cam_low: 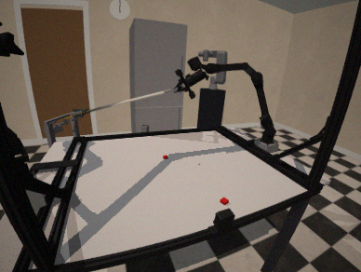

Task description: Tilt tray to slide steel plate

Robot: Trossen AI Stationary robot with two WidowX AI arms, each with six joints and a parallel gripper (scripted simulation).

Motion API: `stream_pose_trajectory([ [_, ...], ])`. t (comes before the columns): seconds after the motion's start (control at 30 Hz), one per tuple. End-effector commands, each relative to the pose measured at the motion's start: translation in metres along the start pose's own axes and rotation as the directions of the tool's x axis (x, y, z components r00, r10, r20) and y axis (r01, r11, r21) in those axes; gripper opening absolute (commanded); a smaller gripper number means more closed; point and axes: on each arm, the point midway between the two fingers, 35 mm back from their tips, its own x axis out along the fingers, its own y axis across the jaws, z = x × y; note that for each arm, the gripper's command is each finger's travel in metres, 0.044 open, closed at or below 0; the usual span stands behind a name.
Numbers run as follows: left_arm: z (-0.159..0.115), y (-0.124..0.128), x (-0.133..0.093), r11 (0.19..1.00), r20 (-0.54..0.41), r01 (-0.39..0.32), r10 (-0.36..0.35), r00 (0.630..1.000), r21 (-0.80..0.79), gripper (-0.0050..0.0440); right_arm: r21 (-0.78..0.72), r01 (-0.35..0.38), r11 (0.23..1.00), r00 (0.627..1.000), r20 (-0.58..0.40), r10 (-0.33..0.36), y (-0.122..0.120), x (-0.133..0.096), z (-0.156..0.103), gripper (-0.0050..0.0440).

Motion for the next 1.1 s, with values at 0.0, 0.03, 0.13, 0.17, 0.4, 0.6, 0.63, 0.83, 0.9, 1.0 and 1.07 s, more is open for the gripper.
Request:
stream_pose_trajectory([
  [0.0,0.000,0.000,0.000,1.000,0.002,0.001,-0.001,1.000,0.000,0.0440,0.000,-0.064,0.998,0.998,0.003,0.064,0.023,-0.012,0.000,0.0000],
  [0.03,0.000,0.000,0.000,1.000,0.002,0.001,-0.001,1.000,0.000,0.0440,0.000,-0.066,0.998,0.998,0.003,0.066,0.024,-0.012,0.000,0.0000],
  [0.13,0.000,0.000,0.000,1.000,0.002,0.001,-0.001,1.000,0.000,0.0440,0.000,-0.073,0.997,0.997,0.003,0.073,0.025,-0.012,0.000,0.0000],
  [0.17,0.000,0.000,0.000,1.000,0.002,0.001,-0.001,1.000,0.000,0.0440,0.000,-0.075,0.997,0.997,0.003,0.075,0.026,-0.013,0.000,0.0000],
  [0.4,0.000,0.000,0.000,1.000,0.002,0.001,-0.001,1.000,0.000,0.0440,-0.001,-0.092,0.996,0.996,0.003,0.092,0.029,-0.013,0.000,0.0000],
  [0.6,0.000,0.000,0.000,1.000,0.002,0.001,-0.001,1.000,0.000,0.0440,-0.001,-0.116,0.993,0.993,0.003,0.116,0.029,-0.013,0.000,0.0000],
  [0.63,0.000,0.000,0.000,1.000,0.002,0.001,-0.001,1.000,0.000,0.0440,-0.001,-0.116,0.993,0.993,0.003,0.116,0.029,-0.013,0.000,0.0000],
  [0.83,0.000,0.000,0.000,1.000,0.002,0.001,-0.001,1.000,0.000,0.0440,-0.001,-0.115,0.993,0.993,0.003,0.115,0.027,-0.013,0.000,0.0000],
  [0.9,0.000,0.000,0.000,1.000,0.002,0.001,-0.001,1.000,0.000,0.0440,-0.001,-0.102,0.995,0.995,0.003,0.102,0.022,-0.012,0.000,0.0000],
  [1.0,0.000,0.000,0.000,1.000,0.002,0.001,-0.001,1.000,0.000,0.0440,0.000,-0.079,0.997,0.997,0.003,0.079,0.016,-0.010,0.000,0.0000],
  [1.07,0.000,0.000,0.000,1.000,0.002,0.001,-0.001,1.000,0.000,0.0440,0.000,-0.072,0.997,0.997,0.003,0.072,0.016,-0.010,0.000,0.0000],
])
